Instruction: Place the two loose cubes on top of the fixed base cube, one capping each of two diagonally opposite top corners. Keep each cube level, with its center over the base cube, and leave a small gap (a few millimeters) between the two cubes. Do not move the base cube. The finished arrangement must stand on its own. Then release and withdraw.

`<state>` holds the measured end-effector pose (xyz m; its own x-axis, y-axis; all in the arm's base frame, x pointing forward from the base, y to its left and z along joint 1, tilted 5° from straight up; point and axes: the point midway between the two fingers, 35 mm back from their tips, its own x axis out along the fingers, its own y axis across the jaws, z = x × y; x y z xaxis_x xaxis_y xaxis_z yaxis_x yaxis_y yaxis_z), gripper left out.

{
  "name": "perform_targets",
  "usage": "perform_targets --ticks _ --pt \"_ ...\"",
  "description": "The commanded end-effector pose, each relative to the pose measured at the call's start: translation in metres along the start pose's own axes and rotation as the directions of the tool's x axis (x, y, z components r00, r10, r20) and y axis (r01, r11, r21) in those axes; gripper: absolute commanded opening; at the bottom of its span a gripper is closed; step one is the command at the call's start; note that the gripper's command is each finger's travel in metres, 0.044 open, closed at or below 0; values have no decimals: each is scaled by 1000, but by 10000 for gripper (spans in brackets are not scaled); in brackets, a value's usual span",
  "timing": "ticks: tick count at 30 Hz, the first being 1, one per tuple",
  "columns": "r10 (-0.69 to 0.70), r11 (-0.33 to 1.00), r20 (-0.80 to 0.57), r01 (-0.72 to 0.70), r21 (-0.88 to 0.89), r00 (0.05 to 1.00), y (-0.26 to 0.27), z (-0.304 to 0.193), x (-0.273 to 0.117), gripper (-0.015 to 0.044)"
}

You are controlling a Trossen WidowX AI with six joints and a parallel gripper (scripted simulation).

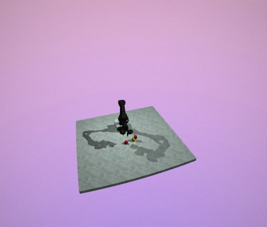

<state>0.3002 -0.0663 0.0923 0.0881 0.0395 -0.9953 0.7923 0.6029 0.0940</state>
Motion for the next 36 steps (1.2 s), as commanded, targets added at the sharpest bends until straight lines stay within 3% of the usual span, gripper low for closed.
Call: perform_targets --ticks 1,5,11,36 --pt "8 999 3 -8 42 1000 1 1 -3 265" --pt "8 999 3 -8 42 1000 1 2 3 265" --pt "8 999 2 -8 42 1000 1 1 57 265" --pt "8 999 2 -8 42 1000 1 1 88 265"
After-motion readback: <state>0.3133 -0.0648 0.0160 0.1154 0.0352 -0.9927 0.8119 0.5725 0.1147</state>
